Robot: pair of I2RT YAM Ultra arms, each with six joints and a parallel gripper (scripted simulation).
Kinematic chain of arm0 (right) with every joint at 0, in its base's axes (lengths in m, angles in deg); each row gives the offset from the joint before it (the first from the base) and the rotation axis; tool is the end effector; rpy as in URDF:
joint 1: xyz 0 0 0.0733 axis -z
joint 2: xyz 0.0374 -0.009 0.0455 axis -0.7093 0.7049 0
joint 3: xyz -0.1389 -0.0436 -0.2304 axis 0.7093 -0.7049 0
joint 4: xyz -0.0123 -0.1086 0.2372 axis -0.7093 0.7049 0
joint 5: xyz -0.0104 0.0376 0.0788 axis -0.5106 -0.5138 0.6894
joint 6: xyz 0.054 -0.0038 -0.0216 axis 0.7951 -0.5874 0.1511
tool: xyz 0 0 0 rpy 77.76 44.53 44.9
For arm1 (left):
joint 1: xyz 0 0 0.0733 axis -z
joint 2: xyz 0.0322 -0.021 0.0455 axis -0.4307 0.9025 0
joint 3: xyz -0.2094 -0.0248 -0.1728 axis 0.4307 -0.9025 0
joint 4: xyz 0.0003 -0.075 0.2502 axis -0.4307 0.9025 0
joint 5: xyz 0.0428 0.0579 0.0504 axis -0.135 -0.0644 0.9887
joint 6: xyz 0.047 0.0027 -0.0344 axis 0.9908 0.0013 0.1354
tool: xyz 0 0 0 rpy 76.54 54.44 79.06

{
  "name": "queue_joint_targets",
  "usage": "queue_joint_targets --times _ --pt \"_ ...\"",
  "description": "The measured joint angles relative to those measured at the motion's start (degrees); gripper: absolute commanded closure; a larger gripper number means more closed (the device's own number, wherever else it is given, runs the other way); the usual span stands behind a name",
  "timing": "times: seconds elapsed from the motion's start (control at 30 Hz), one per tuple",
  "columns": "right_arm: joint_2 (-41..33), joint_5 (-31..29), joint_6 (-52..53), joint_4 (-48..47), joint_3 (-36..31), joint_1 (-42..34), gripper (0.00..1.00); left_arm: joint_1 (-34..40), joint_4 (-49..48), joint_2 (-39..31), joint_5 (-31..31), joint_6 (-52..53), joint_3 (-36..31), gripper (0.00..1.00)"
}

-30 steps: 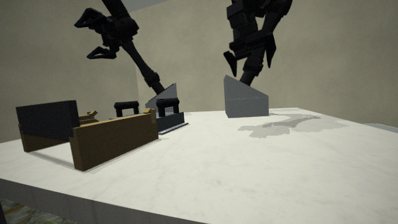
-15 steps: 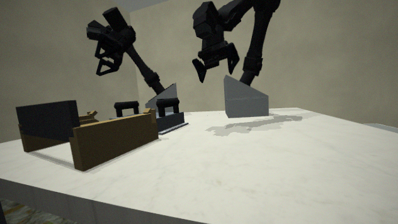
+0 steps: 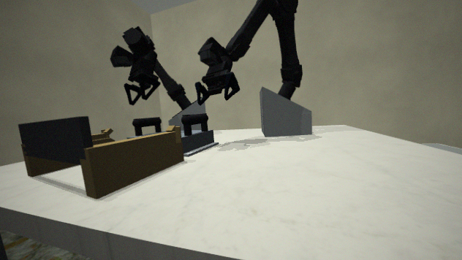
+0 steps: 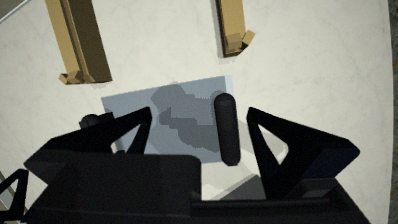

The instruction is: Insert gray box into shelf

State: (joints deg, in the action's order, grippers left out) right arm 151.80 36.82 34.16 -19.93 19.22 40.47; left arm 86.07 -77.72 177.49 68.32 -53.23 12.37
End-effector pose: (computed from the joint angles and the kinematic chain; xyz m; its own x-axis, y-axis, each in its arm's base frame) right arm 0.2994 -0.0020 0.1919 -0.6525 0.3600 -0.6668 0.6687 0.6875 -0.2832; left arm 0.1863 -0.2698 -0.0325 -0.6613 0.6130 -0.4323 0.3469 0.7610 0.5483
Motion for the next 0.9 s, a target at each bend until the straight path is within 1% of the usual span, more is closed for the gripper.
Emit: queue_joint_targets --times 0.2,0.37,0.53,0.9 --pt "-2.10 2.84 -2.27 8.11 -2.25 1.36 0.00 7.02 -6.23 6.12 1.84 -5.66 -1.07 0.00" --pt "-3.41 4.52 -3.72 13.18 -3.39 1.95 0.00 10.91 -9.97 8.90 2.86 -9.22 -1.40 0.00" --pt "-4.11 5.07 -4.13 14.69 -3.80 2.32 0.00 11.26 -12.28 9.22 3.63 -10.21 -1.64 0.00" --pt "-4.33 4.79 -4.13 13.07 -4.50 2.64 0.00 11.28 -13.18 10.38 3.32 -9.11 -1.49 0.00"
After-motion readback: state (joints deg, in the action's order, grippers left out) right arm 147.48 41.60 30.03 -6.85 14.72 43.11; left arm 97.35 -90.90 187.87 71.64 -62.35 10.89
